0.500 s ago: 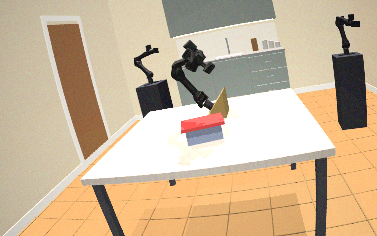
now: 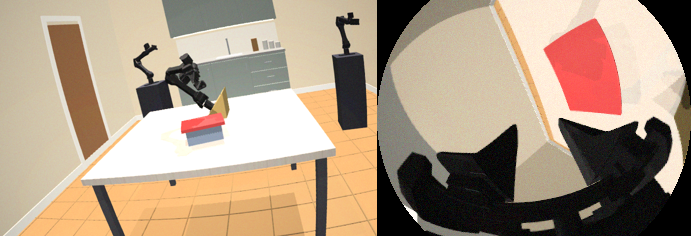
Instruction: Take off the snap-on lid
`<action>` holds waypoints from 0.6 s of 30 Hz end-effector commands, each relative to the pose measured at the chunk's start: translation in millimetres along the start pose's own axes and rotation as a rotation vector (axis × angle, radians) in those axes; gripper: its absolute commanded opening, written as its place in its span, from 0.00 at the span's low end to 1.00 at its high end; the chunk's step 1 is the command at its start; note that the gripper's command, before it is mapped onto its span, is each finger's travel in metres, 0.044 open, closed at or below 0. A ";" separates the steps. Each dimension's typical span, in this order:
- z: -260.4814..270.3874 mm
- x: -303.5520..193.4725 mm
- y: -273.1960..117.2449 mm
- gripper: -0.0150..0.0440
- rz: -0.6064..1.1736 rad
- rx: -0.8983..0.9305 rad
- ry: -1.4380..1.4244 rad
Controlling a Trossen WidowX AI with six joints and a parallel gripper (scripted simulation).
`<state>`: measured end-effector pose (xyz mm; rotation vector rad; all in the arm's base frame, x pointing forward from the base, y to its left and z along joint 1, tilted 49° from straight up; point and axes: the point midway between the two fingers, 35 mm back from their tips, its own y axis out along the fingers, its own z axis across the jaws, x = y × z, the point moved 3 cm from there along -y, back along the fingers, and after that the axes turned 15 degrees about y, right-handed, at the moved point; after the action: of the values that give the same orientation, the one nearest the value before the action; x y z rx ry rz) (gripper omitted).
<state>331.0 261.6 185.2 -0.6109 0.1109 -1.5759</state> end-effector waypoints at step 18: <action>-97.2 85.2 -26.2 0.65 -0.046 -0.206 -0.372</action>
<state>268.7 159.6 143.0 -1.0496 -0.0170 -1.4896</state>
